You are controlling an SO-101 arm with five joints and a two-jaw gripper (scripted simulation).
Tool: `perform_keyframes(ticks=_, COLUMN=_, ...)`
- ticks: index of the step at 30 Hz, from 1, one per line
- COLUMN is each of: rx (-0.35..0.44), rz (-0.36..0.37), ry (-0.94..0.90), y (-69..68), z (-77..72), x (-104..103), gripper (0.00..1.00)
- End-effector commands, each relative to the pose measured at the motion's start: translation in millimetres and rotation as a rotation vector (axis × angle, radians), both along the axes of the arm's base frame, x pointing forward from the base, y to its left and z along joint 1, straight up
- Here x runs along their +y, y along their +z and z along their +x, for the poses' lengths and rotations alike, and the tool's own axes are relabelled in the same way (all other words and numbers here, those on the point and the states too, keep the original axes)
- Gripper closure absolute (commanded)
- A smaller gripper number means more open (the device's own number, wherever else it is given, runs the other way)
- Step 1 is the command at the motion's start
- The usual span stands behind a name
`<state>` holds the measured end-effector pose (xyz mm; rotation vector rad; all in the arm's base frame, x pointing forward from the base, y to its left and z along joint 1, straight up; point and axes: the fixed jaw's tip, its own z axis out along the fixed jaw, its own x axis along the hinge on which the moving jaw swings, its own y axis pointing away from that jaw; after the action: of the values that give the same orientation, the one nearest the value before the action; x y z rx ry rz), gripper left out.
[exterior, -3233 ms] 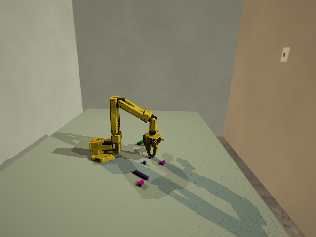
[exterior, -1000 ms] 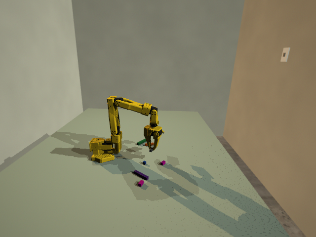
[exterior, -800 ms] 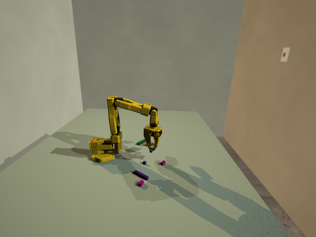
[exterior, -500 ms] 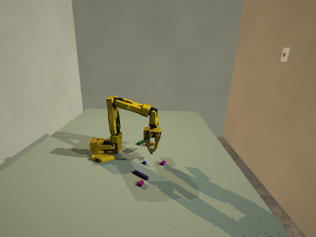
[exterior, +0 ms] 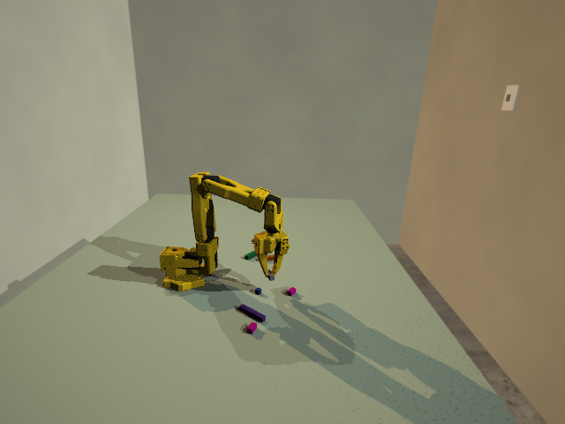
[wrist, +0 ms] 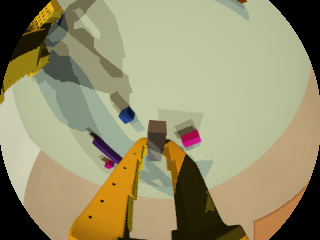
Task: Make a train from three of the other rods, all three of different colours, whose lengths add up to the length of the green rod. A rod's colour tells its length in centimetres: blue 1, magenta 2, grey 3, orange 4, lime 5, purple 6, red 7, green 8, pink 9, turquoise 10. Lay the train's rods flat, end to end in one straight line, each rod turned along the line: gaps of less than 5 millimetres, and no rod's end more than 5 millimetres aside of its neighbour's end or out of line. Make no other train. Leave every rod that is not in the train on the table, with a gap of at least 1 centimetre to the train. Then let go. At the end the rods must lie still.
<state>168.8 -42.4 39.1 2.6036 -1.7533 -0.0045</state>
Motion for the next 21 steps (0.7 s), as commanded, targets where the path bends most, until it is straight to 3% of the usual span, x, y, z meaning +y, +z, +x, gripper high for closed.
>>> perform_keyframes(ticks=1, rx=-0.063, rz=-0.019, ry=0.138, y=8.0, z=6.8, x=-9, gripper=1.00)
perform_keyframes(ticks=21, rx=-0.055, rz=-0.034, ry=0.525, y=6.0, z=4.0, x=-27, gripper=1.00)
